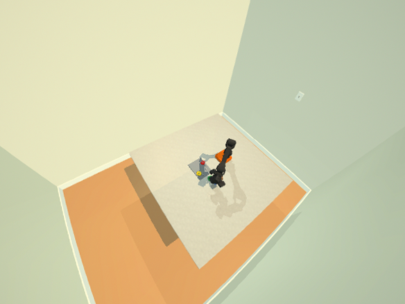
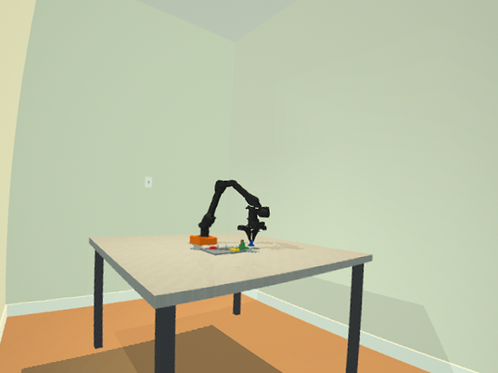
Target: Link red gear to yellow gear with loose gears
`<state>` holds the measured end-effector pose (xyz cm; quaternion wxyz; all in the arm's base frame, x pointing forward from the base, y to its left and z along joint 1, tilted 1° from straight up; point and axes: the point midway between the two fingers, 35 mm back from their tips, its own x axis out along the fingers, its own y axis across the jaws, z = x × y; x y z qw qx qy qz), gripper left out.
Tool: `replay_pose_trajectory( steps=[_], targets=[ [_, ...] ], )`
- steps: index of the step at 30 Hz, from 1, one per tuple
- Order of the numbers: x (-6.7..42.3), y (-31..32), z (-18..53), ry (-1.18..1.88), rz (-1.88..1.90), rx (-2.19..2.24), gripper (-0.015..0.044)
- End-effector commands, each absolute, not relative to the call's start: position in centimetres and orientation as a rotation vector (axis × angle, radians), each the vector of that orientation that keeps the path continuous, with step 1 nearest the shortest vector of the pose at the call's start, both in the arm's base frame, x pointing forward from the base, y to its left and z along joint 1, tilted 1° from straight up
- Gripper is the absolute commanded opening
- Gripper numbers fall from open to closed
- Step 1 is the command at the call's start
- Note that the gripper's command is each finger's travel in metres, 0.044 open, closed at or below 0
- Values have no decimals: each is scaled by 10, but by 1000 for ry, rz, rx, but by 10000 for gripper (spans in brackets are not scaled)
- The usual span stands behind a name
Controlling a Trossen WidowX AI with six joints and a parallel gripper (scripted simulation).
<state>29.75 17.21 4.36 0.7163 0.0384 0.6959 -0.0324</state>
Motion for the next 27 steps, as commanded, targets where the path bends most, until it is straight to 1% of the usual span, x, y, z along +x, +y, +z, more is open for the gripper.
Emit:
replay_pose_trajectory(
  steps=[1,27],
  targets=[
    [301,175,54,1530,-67,96,0],
    [305,178,113,1528,-59,90,0]
  ],
)
